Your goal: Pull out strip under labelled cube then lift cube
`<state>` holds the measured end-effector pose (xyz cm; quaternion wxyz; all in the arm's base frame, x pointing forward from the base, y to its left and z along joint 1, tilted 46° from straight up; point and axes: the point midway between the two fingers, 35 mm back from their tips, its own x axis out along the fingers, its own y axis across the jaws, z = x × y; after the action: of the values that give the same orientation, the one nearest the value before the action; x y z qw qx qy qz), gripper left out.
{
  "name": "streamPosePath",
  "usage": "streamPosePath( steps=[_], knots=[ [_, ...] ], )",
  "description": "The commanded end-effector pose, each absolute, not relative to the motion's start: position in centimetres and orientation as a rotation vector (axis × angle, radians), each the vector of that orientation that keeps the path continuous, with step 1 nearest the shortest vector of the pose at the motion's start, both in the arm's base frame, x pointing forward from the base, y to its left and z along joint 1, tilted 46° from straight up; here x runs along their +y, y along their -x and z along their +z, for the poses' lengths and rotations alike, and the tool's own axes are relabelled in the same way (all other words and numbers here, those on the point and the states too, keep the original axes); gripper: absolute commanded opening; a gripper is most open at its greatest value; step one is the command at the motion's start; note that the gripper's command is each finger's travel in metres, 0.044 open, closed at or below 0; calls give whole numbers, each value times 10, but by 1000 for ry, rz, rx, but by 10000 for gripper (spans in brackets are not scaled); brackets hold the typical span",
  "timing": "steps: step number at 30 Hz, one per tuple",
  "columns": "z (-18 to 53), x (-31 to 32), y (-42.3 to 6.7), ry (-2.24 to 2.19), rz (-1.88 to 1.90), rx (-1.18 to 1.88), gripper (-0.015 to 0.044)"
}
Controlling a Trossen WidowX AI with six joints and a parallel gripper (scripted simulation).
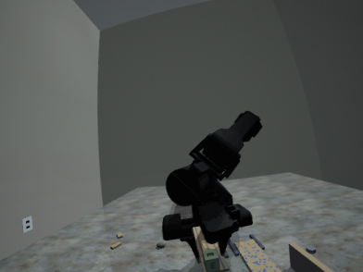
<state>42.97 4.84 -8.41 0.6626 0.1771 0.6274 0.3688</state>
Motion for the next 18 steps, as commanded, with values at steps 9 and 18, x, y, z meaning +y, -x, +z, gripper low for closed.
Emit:
streamPosePath(
  steps=[9,18],
  knots=[
    [-97,63,-425,-414,837,1425,250],
    [-95,61,-427,-402,837,1422,138]
  ],
)
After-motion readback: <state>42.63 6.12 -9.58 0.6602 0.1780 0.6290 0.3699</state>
